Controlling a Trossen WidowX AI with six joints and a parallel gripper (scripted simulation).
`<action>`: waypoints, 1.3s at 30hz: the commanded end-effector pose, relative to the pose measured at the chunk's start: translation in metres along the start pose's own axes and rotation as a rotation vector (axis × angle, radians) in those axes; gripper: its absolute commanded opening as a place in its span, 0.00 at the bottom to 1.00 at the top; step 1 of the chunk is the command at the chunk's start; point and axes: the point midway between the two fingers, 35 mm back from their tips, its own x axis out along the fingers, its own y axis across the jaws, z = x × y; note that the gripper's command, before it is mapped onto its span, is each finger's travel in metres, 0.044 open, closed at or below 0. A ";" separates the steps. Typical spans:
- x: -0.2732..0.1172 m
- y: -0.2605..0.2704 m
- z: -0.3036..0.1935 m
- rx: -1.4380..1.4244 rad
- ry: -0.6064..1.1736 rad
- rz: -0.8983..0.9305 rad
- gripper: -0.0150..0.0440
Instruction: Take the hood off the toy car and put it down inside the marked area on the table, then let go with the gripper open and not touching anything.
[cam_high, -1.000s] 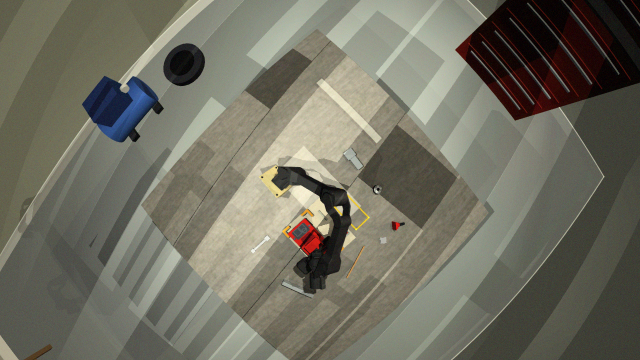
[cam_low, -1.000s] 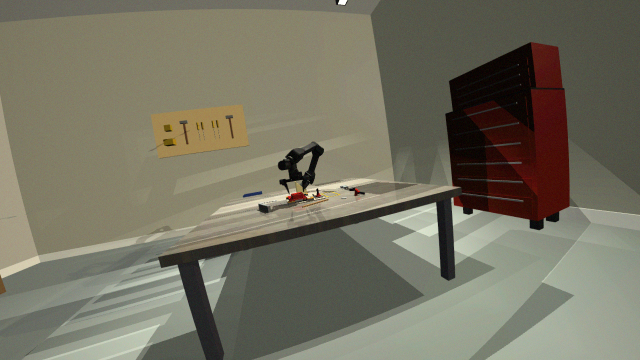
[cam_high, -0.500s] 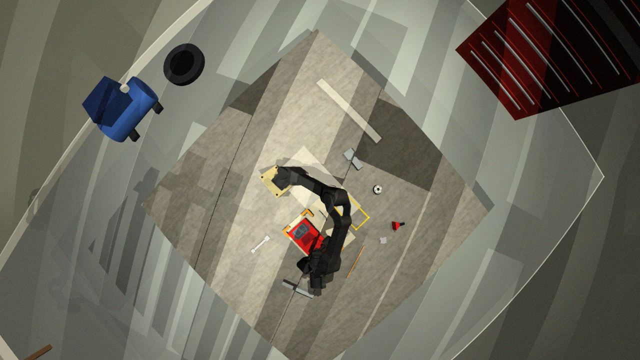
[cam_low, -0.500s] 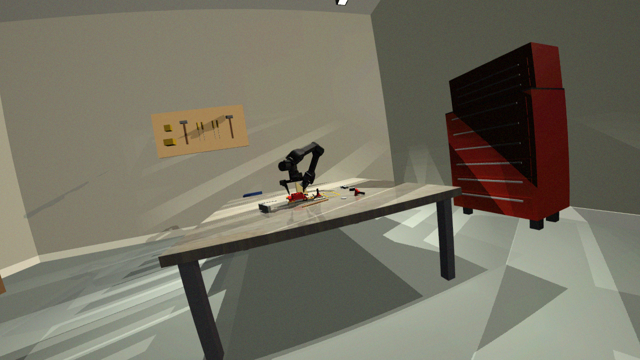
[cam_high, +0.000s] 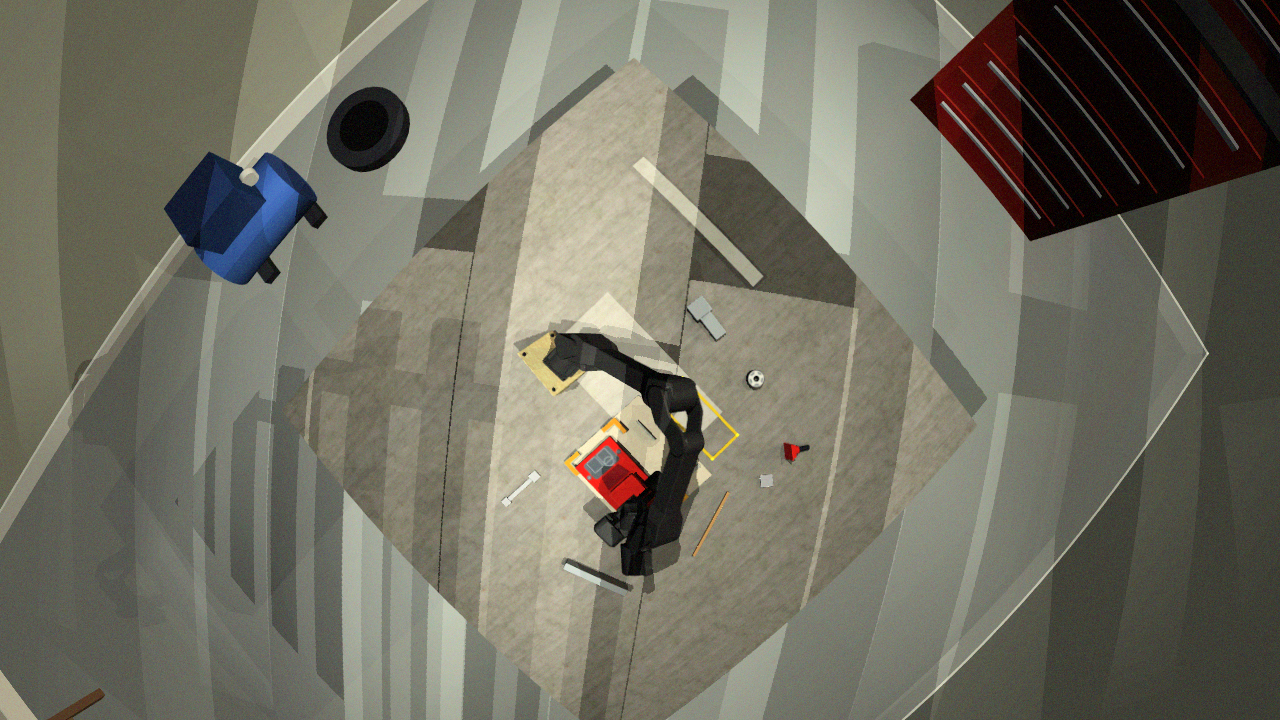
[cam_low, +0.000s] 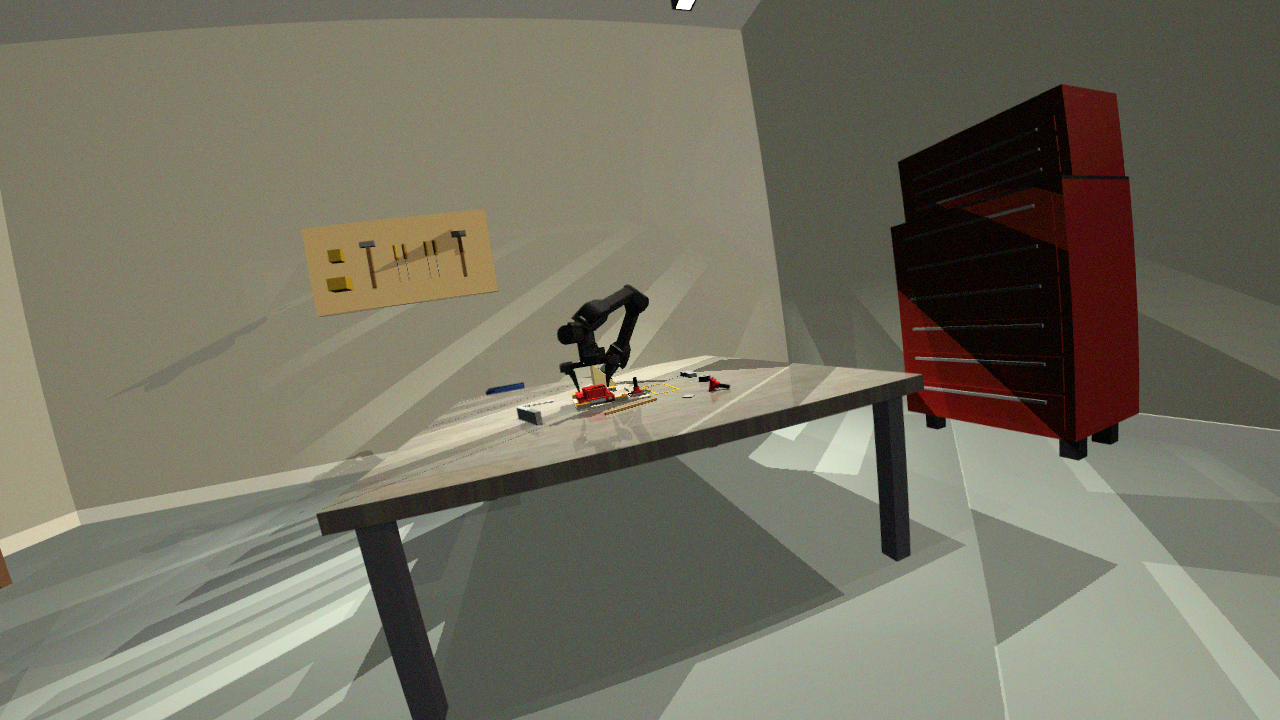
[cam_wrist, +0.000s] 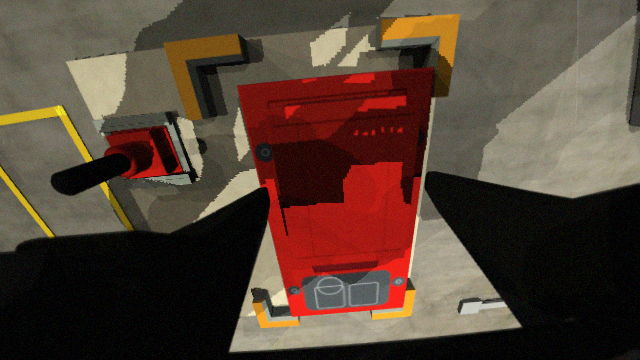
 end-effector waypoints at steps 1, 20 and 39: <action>0.005 0.001 -0.002 0.007 0.005 0.007 1.00; 0.008 0.000 0.000 0.000 0.001 0.001 0.82; 0.003 0.000 0.000 0.000 0.001 0.001 0.28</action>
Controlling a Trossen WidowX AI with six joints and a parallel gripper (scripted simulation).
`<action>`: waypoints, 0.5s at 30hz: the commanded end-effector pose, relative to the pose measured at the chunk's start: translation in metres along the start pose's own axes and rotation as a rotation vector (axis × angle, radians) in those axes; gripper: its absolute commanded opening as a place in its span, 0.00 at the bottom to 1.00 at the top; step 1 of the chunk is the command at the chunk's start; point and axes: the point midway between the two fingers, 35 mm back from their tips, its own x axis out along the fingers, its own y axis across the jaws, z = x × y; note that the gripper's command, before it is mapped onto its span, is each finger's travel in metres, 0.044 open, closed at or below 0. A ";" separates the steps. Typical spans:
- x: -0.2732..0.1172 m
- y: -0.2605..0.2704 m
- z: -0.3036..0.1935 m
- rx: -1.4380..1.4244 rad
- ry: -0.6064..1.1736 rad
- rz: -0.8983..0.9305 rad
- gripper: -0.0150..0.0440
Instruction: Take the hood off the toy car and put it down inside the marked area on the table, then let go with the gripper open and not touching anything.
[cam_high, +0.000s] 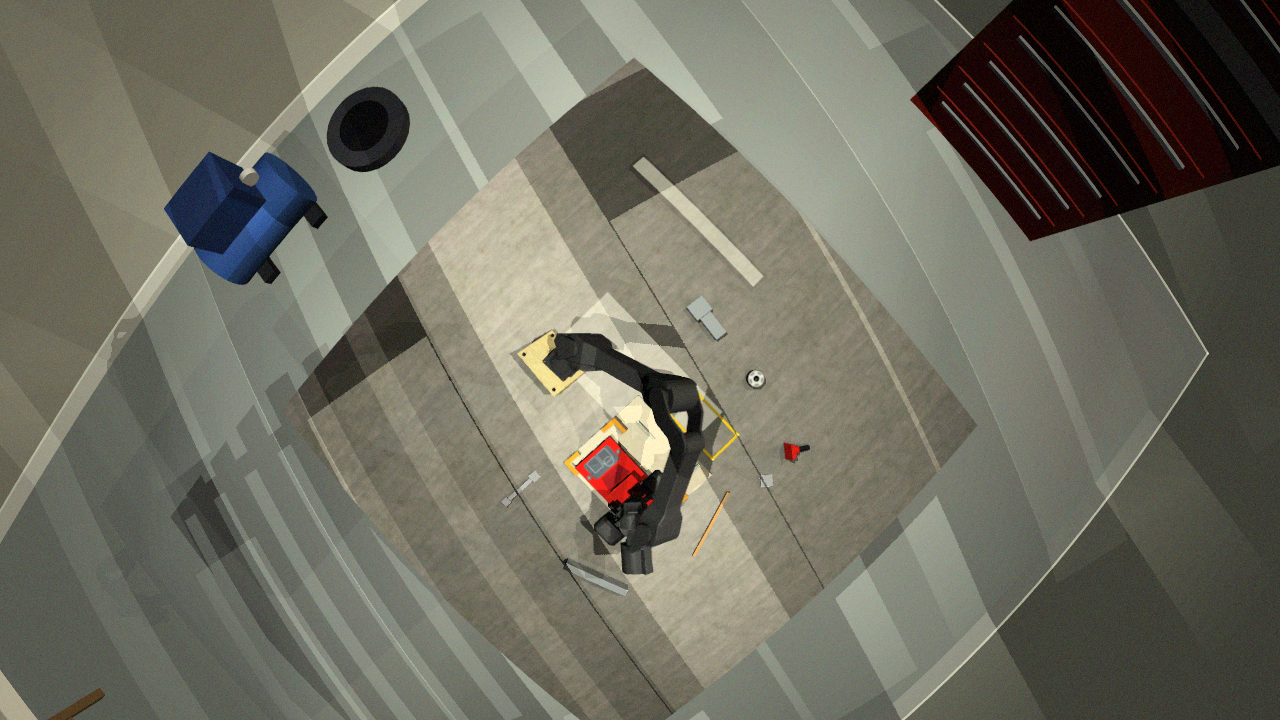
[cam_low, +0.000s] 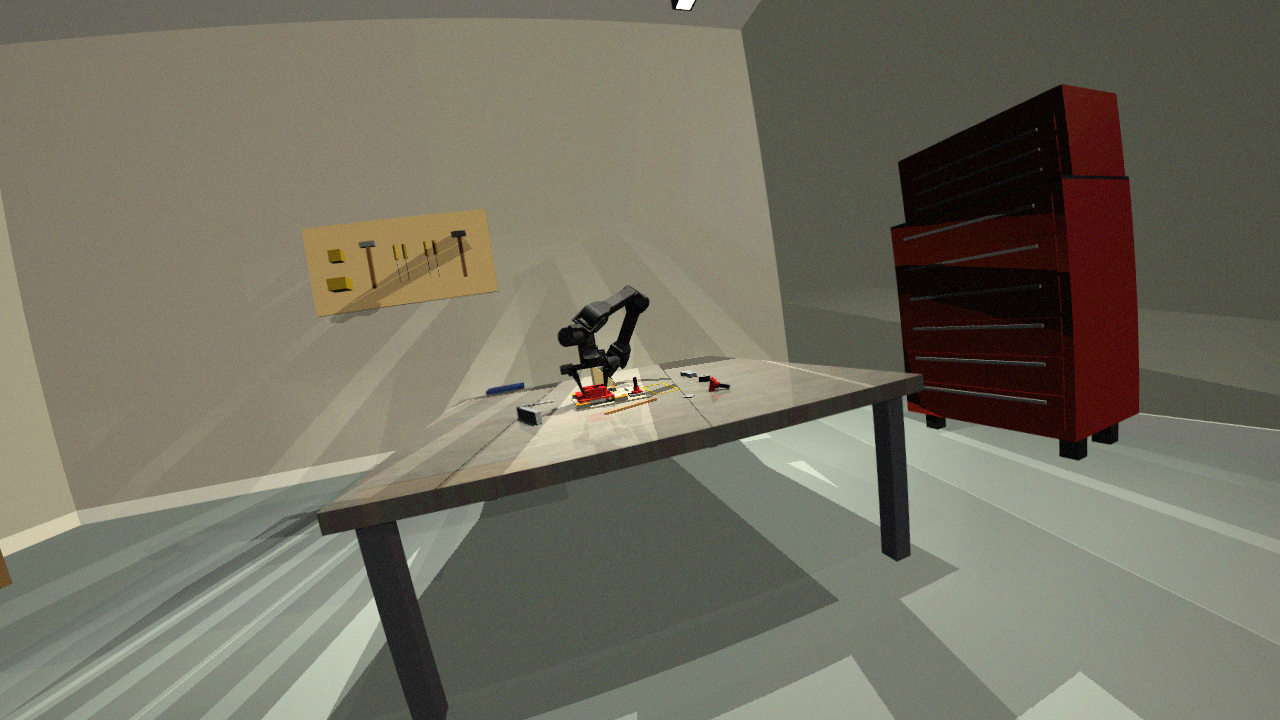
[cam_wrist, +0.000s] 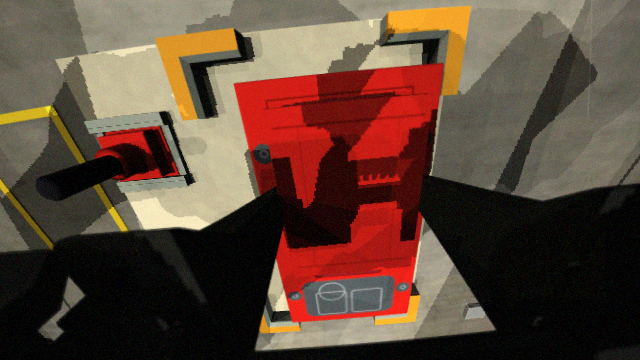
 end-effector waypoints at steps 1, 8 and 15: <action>-0.004 -0.001 0.001 -0.003 -0.001 -0.004 0.25; -0.009 -0.001 0.001 -0.002 -0.001 -0.004 0.25; -0.013 -0.001 0.001 -0.002 -0.001 -0.004 0.25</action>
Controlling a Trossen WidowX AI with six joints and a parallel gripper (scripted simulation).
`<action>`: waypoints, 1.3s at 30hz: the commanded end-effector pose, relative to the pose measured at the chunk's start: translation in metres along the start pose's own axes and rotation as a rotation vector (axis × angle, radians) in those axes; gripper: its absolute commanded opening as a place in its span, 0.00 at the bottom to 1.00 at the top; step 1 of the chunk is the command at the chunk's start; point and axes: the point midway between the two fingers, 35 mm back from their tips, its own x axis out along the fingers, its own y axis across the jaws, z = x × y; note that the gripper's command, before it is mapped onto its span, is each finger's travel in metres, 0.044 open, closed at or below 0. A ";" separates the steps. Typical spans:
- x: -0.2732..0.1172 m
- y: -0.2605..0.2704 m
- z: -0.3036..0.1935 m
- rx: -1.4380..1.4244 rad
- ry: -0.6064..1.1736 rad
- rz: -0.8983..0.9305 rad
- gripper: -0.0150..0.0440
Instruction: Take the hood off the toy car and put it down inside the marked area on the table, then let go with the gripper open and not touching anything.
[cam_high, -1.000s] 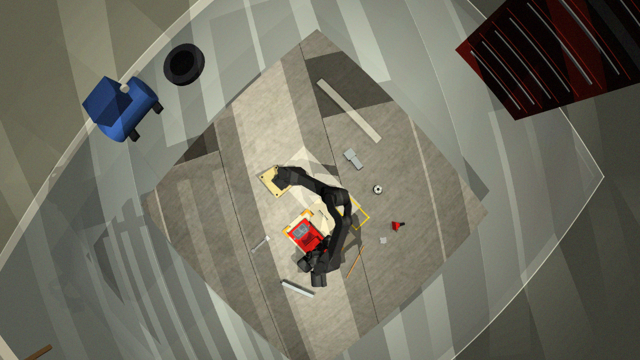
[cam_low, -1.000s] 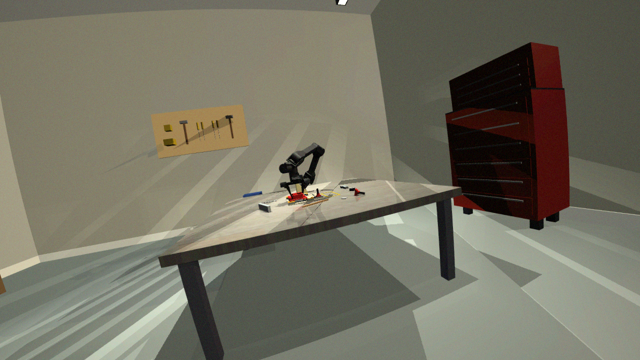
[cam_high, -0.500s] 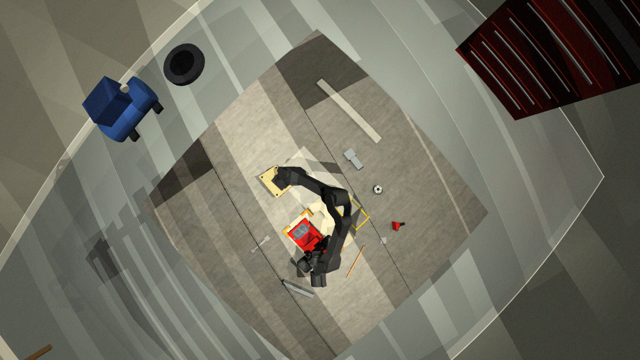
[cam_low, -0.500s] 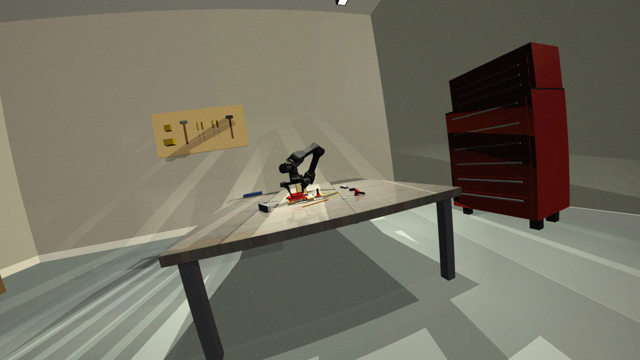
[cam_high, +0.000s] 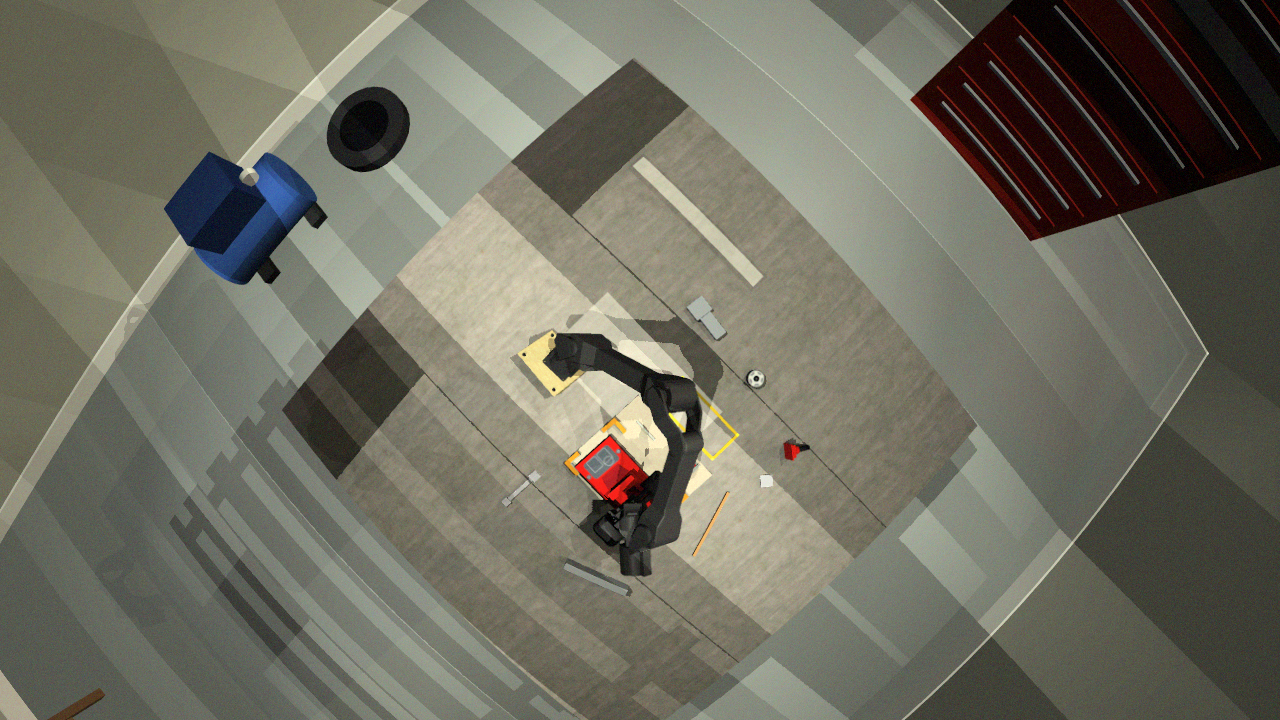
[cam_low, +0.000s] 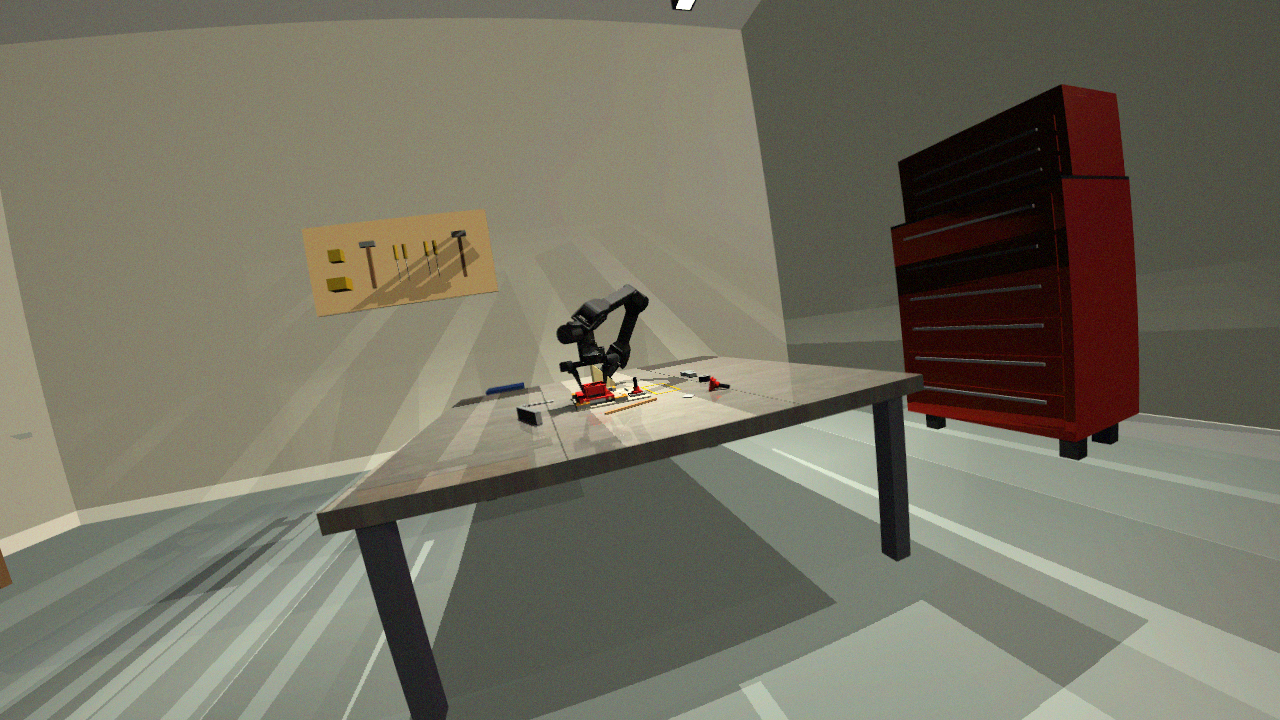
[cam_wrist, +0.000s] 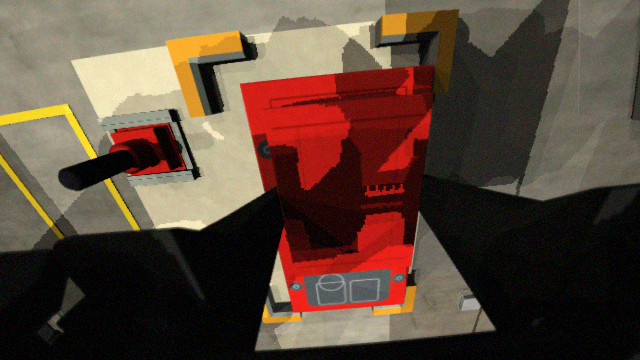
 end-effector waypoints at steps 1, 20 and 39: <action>-0.005 0.000 0.002 -0.006 -0.003 -0.006 0.25; -0.018 0.000 0.001 -0.006 -0.003 -0.006 0.25; -0.056 0.003 0.001 0.000 -0.003 -0.005 0.25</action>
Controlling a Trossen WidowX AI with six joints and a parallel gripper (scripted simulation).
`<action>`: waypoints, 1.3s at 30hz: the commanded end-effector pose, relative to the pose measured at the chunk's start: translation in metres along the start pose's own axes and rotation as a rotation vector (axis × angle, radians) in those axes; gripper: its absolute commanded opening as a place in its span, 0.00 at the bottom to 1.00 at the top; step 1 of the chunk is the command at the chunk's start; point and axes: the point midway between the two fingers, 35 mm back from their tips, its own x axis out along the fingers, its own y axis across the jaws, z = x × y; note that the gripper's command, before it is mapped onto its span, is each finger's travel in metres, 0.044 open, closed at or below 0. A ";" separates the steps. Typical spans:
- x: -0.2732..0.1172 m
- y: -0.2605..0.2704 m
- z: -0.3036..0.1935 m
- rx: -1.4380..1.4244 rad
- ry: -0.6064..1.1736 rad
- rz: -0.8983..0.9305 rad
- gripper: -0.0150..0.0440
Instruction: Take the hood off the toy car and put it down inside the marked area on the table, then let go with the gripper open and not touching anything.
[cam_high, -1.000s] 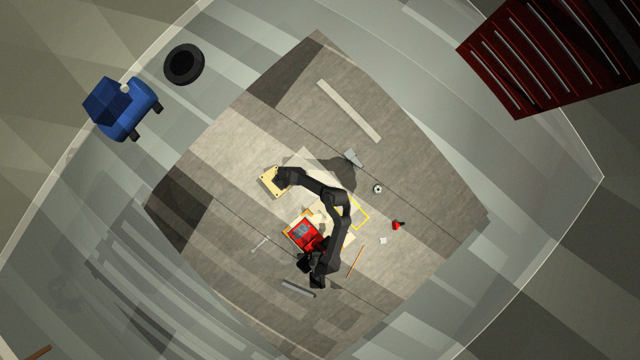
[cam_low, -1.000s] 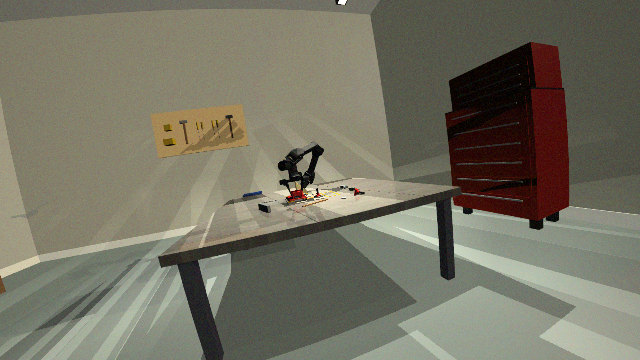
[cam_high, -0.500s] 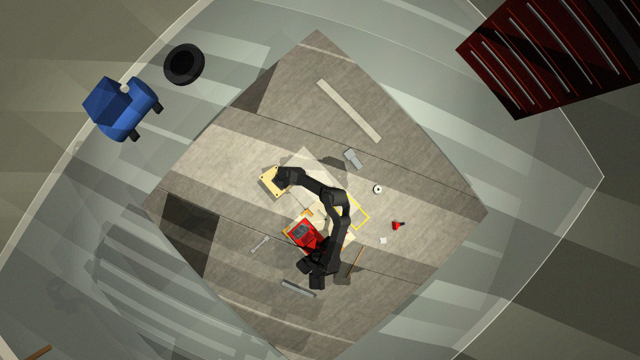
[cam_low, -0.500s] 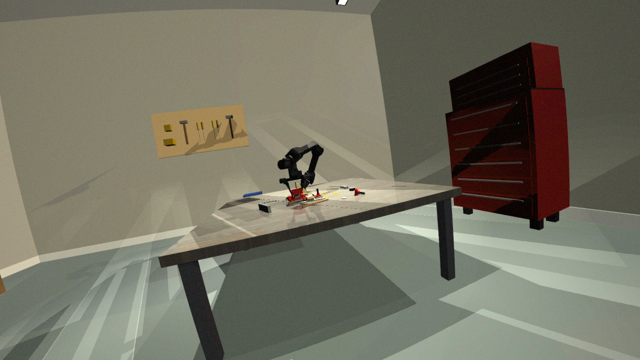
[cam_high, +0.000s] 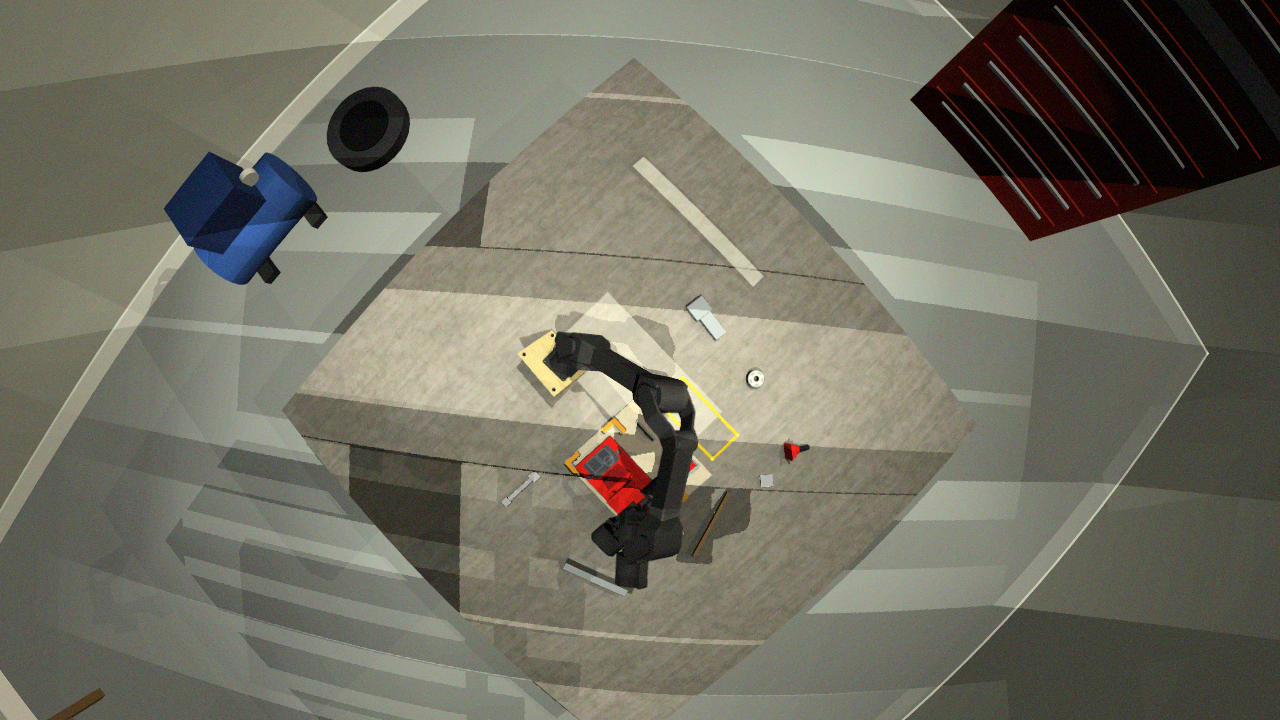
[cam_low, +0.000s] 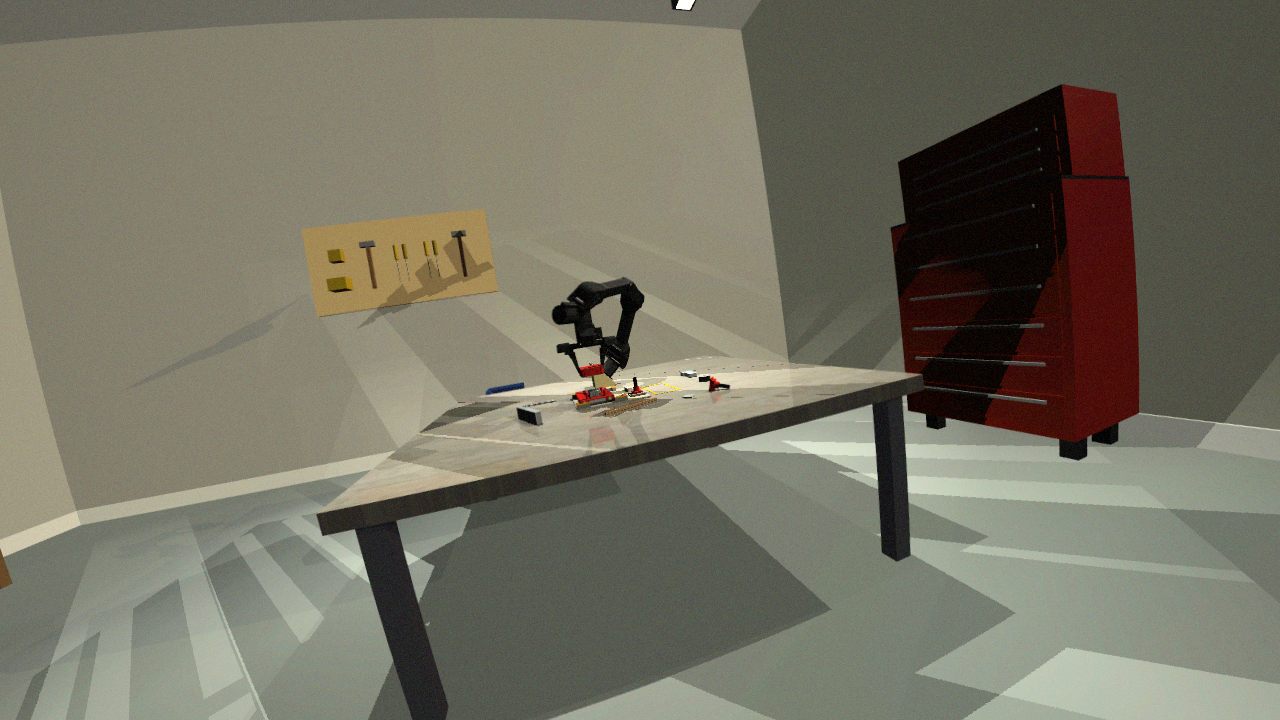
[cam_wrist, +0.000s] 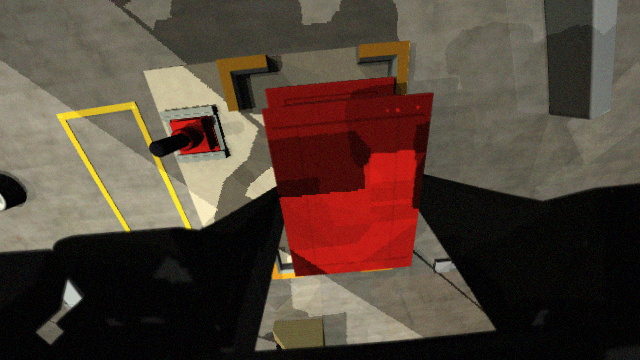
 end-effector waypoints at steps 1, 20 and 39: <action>0.001 0.008 0.001 0.002 0.004 0.001 0.25; -0.008 0.107 0.003 0.005 0.004 -0.007 0.25; -0.008 0.200 -0.021 0.002 0.007 0.004 0.25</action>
